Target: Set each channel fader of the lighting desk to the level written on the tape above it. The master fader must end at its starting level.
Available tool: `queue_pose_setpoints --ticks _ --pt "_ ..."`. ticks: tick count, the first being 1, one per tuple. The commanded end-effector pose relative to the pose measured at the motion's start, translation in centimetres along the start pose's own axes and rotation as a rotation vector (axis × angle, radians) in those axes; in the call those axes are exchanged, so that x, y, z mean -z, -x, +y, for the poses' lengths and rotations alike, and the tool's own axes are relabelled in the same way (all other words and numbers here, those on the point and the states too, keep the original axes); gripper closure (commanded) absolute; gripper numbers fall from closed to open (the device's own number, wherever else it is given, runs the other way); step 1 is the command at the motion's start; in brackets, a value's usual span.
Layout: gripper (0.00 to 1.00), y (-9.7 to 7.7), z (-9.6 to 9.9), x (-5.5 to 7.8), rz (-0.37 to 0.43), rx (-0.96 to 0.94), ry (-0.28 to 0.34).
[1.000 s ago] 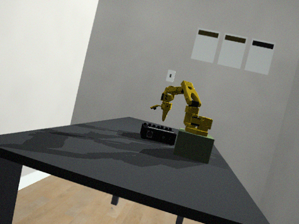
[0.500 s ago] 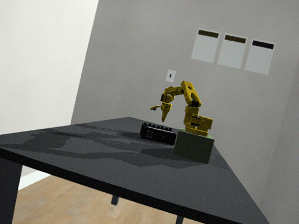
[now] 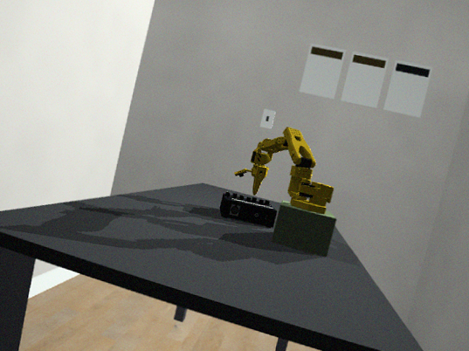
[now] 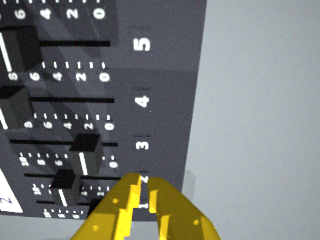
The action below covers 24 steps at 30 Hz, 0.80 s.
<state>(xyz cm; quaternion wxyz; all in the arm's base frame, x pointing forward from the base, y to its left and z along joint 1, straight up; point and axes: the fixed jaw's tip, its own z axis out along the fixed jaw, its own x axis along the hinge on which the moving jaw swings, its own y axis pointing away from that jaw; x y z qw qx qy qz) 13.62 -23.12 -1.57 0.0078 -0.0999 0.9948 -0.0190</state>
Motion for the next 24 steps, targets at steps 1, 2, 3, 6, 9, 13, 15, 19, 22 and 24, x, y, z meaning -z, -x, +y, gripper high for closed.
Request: queue_pose_setpoints --ticks 1,2,3,6,9,13,15,19,22,24 --pt "1.0 0.1 0.6 -0.9 0.01 0.001 0.035" --pt "1.0 0.1 0.6 -1.0 0.01 0.001 0.035" --pt "1.0 0.1 0.6 -1.0 0.01 0.001 0.035" --pt "1.0 0.1 0.6 -1.0 0.01 0.001 0.035" --pt "1.0 0.1 0.6 -1.0 0.01 0.001 0.035" --pt "1.0 0.1 0.7 -1.1 0.01 0.001 0.035" --pt "1.0 0.1 0.7 -1.3 0.01 0.001 0.035" --pt "1.0 0.1 0.7 -1.7 0.01 0.001 0.035" --pt "1.0 0.1 0.7 -1.8 0.01 0.001 0.035" --pt "1.0 0.1 0.7 -2.0 0.01 0.001 0.035"
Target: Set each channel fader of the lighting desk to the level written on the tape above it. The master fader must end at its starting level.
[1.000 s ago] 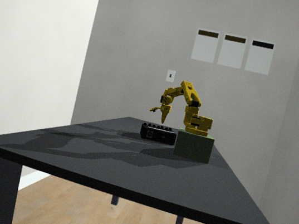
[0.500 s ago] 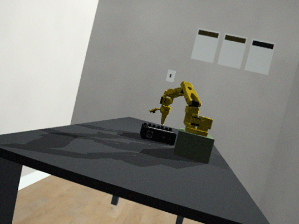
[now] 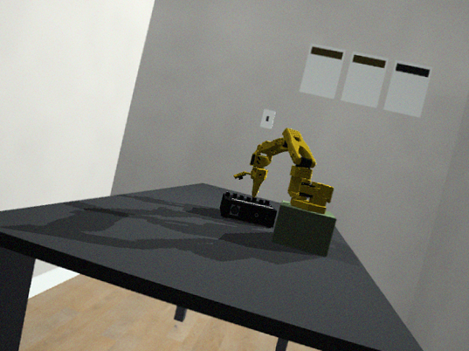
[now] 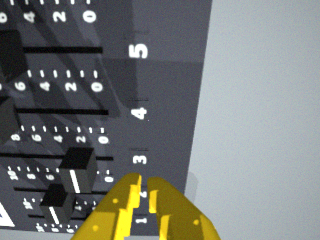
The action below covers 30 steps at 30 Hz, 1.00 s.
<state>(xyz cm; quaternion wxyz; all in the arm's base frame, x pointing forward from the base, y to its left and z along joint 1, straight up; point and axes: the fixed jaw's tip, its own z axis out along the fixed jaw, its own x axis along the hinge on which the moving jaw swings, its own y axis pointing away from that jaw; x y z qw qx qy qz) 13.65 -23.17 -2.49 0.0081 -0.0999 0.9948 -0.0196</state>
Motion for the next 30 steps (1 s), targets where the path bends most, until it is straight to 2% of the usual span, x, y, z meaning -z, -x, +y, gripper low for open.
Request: queue_pose_setpoints --ticks 1,9,30 --pt "1.0 0.04 0.7 -1.12 0.011 0.001 0.036" --pt "1.0 0.04 0.73 -1.6 0.011 0.001 0.036" --pt "1.0 0.04 1.03 -1.62 0.011 0.001 0.036"
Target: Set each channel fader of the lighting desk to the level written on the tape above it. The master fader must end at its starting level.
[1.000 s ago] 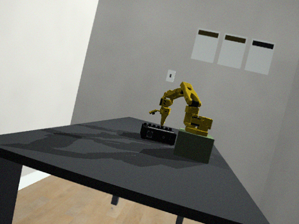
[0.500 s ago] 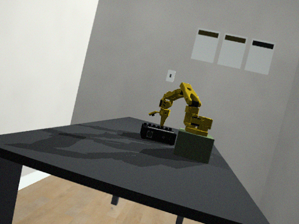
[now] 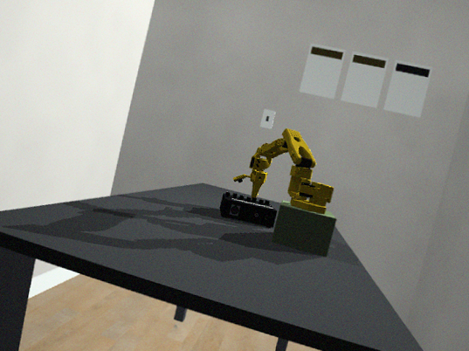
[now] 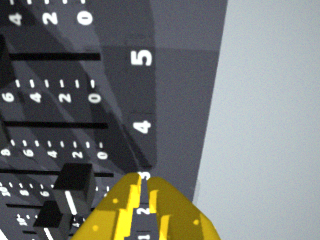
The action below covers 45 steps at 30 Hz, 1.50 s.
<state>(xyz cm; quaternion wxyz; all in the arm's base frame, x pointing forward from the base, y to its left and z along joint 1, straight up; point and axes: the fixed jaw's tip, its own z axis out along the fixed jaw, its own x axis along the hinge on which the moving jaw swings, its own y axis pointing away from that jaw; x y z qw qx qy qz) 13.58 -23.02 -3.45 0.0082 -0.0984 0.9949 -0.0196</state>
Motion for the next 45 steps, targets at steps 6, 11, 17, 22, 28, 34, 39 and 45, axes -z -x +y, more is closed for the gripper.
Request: queue_pose_setpoints --ticks 6,11,17,22,28,34,39,45 --pt "1.0 0.08 0.86 -0.65 0.011 0.004 0.036" --pt "1.0 0.08 1.03 -0.55 0.011 0.004 0.036" --pt "1.0 0.08 1.12 -0.5 0.011 0.004 0.036" --pt "1.0 0.08 1.14 -0.49 0.011 0.004 0.036" --pt "1.0 0.1 1.32 -0.38 0.011 0.004 0.036" --pt "1.0 0.11 1.42 -0.32 0.011 0.004 0.036" --pt "1.0 0.11 1.43 -0.31 0.011 0.004 0.036" --pt "1.0 0.14 1.62 -0.2 0.011 0.004 0.036"
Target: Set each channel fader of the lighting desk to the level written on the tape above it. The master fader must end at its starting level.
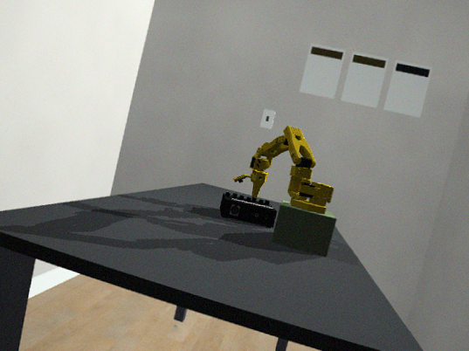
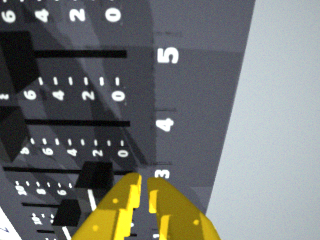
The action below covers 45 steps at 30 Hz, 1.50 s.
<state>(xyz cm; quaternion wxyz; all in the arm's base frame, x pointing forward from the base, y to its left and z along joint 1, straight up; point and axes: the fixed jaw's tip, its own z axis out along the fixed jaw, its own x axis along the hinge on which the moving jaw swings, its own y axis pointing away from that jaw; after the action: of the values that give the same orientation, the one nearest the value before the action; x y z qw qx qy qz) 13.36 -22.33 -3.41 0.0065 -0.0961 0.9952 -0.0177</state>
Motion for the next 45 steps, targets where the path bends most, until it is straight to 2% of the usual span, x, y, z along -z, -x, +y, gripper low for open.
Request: queue_pose_setpoints --ticks 1,45 --pt "1.0 0.22 0.92 -0.25 0.008 0.009 0.032" --pt "1.0 0.44 1.61 -0.29 0.008 0.009 0.032"
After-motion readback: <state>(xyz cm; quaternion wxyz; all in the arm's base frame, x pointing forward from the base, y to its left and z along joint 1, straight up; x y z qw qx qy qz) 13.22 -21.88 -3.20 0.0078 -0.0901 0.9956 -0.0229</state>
